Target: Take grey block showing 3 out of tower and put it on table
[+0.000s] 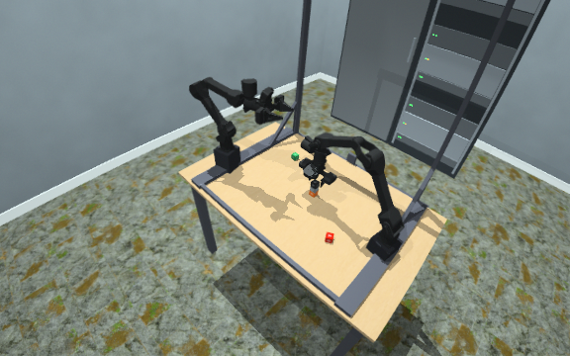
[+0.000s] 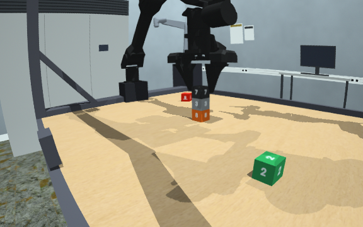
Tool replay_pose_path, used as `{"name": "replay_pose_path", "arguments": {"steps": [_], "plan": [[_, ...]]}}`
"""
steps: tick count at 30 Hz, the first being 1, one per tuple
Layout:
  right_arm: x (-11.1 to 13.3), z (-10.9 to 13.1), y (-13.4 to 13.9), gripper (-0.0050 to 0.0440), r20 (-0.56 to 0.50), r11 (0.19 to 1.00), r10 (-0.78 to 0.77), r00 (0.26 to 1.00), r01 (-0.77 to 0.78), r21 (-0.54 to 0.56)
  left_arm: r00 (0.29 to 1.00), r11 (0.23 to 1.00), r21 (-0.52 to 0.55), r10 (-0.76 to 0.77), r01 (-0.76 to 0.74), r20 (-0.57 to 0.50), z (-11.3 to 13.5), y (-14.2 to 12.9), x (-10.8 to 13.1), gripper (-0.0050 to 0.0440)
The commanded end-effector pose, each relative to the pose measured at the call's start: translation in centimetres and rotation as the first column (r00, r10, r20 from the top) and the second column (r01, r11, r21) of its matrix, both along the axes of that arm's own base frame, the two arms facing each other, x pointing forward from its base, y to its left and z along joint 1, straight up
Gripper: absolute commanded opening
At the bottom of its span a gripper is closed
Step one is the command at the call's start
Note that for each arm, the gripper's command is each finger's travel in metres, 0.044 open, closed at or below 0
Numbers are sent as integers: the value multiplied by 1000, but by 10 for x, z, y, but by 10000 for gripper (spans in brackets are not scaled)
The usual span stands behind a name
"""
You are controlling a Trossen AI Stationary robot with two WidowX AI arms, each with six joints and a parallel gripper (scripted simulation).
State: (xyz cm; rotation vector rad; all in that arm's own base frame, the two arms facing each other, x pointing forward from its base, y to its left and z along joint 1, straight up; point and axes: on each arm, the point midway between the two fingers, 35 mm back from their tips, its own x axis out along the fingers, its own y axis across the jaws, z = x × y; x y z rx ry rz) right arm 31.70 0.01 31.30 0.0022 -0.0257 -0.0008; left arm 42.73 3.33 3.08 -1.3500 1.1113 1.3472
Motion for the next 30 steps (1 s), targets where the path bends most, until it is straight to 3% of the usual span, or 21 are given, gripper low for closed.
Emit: {"name": "replay_pose_path", "arguments": {"steps": [1, 3, 5, 22, 26, 30], "plan": [[-1, 10, 0, 400, 24, 1000, 1, 1000, -1, -2, 999, 1000, 3, 3, -3, 36, 13, 1, 4, 256], [-1, 10, 0, 400, 24, 1000, 1, 1000, -1, -2, 999, 1000, 3, 3, -3, 36, 13, 1, 4, 256], [-1, 10, 0, 400, 24, 1000, 1, 1000, -1, -2, 999, 1000, 3, 3, -3, 36, 13, 1, 4, 208], [-1, 10, 0, 400, 24, 1000, 1, 1000, -1, -2, 999, 1000, 3, 3, -3, 36, 13, 1, 4, 108], [-1, 10, 0, 400, 24, 1000, 1, 1000, -1, -2, 998, 1000, 5, 3, -3, 62, 34, 1, 7, 12], [-1, 10, 0, 400, 24, 1000, 1, 1000, -1, -2, 999, 1000, 4, 3, -3, 48, 30, 1, 6, -1]]}}
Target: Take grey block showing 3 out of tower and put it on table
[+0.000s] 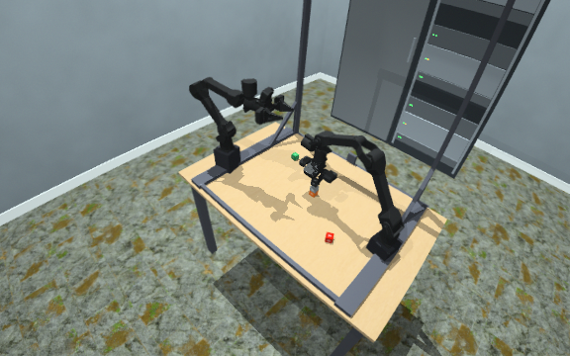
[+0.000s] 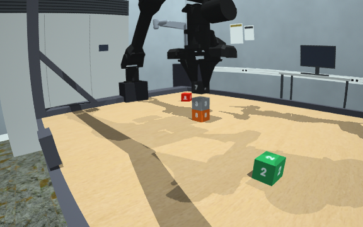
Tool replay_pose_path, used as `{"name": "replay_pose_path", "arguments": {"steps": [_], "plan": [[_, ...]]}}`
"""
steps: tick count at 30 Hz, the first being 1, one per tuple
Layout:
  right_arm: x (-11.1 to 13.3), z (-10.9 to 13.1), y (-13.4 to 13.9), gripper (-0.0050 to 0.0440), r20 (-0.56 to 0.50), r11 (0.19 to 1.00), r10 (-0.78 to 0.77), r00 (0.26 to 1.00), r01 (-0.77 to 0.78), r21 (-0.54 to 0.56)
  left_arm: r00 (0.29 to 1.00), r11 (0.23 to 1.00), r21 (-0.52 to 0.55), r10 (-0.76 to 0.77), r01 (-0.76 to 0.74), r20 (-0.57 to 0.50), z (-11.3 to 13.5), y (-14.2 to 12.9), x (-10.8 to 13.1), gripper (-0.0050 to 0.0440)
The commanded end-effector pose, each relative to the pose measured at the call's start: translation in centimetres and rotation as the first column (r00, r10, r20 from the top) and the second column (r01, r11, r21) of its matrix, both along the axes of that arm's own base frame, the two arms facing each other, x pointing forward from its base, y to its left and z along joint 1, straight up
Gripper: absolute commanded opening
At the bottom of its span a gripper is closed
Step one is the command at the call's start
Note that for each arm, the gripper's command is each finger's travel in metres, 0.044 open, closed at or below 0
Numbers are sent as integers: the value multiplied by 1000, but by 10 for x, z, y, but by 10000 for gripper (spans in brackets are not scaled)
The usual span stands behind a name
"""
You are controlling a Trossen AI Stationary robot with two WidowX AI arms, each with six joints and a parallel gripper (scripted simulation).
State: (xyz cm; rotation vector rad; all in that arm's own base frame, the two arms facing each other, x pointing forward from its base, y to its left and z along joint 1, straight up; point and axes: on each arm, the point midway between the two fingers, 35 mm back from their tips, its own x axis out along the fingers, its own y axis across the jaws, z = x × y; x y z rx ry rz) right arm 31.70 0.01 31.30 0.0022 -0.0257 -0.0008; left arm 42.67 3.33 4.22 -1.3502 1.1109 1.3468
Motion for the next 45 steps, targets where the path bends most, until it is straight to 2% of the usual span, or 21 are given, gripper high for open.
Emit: {"name": "replay_pose_path", "arguments": {"steps": [1, 8, 11, 16, 19, 37, 42, 45], "plan": [[-1, 10, 0, 400, 24, 1000, 1, 1000, -1, -2, 999, 1000, 4, 3, -3, 45, 17, 1, 7, -2], [-1, 10, 0, 400, 24, 1000, 1, 1000, -1, -2, 999, 1000, 3, 4, -4, 40, 18, -1, -5, -4], [-1, 10, 0, 400, 24, 1000, 1, 1000, -1, -2, 999, 1000, 3, 4, -4, 39, 18, -6, -22, -5], [-1, 10, 0, 400, 24, 1000, 1, 1000, -1, -2, 999, 1000, 2, 4, -4, 36, 14, -13, -61, -43], [-1, 10, 0, 400, 24, 1000, 1, 1000, -1, -2, 999, 1000, 2, 4, -4, 35, 12, -15, -74, -50], [-1, 10, 0, 400, 24, 1000, 1, 1000, -1, -2, 1000, 1000, 2, 3, -3, 29, 10, -14, -74, -50], [8, 0, 2, 400, 0, 1000, -5, 1000, 5, 10, 1000, 1000, 2, 3, -3, 29, 10, -14, -74, -50], [27, -22, 7, 400, -48, 999, -22, 999, 23, 31, 1000, 1000, 2, 3, -3, 29, 10, -14, -74, -50]]}}
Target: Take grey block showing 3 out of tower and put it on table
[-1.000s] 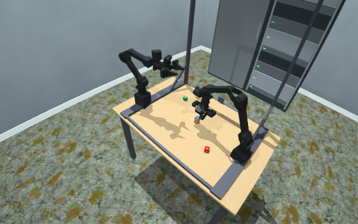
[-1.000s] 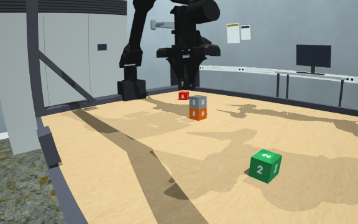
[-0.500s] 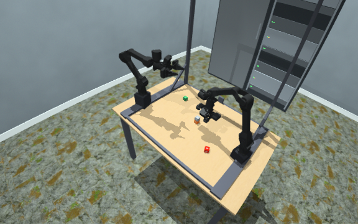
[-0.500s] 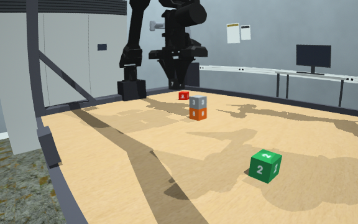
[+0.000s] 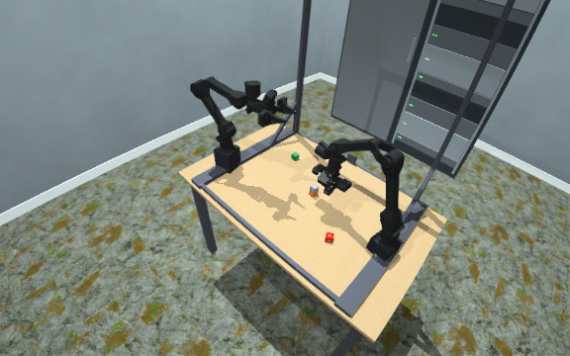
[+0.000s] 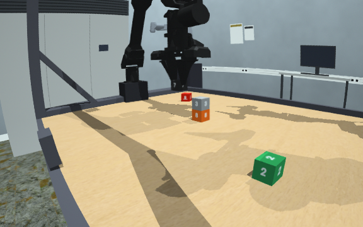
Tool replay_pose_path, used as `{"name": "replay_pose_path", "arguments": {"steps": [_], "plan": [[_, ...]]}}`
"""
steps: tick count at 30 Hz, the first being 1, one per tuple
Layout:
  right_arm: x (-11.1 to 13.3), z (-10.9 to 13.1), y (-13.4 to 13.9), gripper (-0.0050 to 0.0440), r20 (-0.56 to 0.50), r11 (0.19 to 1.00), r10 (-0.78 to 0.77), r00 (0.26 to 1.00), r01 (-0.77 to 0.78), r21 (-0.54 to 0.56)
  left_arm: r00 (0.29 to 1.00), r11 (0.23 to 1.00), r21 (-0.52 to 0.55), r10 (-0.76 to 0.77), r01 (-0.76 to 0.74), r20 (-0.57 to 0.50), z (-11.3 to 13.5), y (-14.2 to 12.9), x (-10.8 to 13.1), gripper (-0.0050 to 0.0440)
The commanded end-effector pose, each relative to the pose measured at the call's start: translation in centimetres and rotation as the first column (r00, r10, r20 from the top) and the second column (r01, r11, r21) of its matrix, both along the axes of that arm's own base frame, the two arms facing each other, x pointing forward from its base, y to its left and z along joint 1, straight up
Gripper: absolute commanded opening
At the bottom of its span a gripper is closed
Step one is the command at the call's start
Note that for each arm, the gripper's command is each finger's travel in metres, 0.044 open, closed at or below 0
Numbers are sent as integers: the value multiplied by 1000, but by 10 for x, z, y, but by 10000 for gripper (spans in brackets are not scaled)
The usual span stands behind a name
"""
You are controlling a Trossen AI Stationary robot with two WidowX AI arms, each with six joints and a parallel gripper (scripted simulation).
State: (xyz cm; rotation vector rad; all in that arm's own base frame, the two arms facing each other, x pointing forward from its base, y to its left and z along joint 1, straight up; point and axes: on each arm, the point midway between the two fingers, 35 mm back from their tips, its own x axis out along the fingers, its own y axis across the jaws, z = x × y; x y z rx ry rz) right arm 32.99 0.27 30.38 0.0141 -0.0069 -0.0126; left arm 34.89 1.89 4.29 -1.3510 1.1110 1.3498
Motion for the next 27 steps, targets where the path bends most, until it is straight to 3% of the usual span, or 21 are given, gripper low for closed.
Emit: {"name": "replay_pose_path", "arguments": {"steps": [1, 11, 13, 22, 27], "plan": [[22, -23, 7, 400, -47, 999, -18, 999, 20, 27, 1000, 1000, 2, 1, -1, 31, 9, 0, 4, -50], [76, -133, 45, 400, -218, 991, -104, 970, 119, 57, 1000, 1000, 2, 1, -1, 31, 9, 0, 4, -50], [76, -133, 45, 400, -218, 991, -104, 970, 119, 57, 1000, 1000, 2, 1, -1, 31, 9, 0, 4, -50], [75, -248, 79, 400, -336, 978, -195, 921, 208, 3, 1000, 1000, 2, 1, -1, 31, 9, 0, 4, -50], [75, -291, 79, 400, -344, 978, -197, 918, 207, -7, 1000, 1000, 2, 1, -1, 31, 9, 0, 4, -50]]}}
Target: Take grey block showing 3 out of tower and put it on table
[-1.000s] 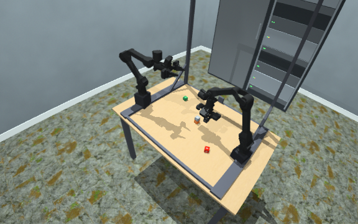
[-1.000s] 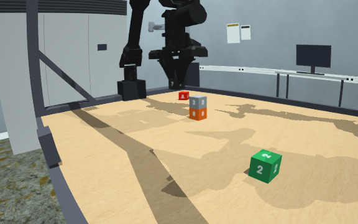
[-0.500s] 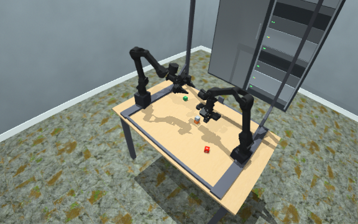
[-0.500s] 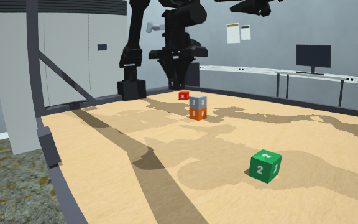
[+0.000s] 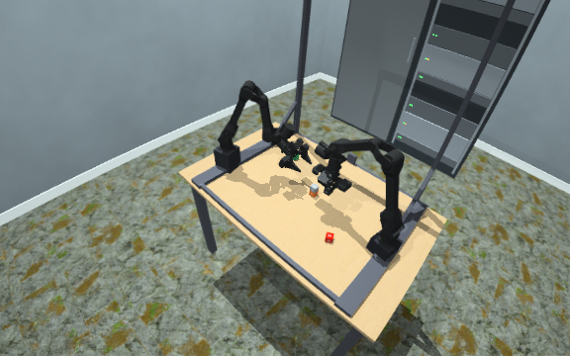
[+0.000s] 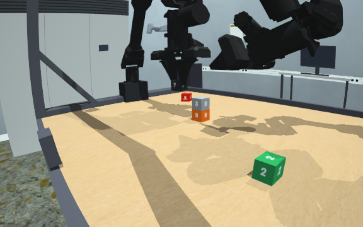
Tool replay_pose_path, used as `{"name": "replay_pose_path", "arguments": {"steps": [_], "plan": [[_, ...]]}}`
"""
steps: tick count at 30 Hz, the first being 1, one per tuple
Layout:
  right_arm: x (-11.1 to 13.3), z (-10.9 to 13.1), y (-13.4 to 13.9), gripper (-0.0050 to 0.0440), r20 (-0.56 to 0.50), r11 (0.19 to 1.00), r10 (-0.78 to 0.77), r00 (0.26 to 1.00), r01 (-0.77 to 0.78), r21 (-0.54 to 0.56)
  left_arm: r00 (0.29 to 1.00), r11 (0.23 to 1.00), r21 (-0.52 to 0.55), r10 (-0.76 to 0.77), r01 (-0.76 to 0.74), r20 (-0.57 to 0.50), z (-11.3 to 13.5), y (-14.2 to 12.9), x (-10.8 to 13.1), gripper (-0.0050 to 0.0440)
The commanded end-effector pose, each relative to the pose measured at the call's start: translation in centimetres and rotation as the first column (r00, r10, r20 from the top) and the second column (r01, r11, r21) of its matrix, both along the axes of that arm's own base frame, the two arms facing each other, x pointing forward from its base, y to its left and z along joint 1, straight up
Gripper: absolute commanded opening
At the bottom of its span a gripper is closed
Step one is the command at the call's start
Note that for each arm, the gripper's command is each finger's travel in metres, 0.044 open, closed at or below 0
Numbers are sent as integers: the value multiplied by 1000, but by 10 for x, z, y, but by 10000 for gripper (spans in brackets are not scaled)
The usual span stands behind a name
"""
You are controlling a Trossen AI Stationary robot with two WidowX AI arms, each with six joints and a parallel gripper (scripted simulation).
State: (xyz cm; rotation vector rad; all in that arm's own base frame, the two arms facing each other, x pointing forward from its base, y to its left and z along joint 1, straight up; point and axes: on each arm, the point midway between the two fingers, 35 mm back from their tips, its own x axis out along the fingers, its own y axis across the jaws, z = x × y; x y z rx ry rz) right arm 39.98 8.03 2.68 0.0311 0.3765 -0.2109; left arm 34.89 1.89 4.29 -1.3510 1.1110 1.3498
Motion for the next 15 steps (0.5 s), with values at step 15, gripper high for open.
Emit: {"name": "replay_pose_path", "arguments": {"steps": [15], "plan": [[29, -61, -2, 400, 40, 1000, -12, 999, 11, 6, 1000, 1000, 2, 1, -1, 31, 9, 0, 4, -50]]}}
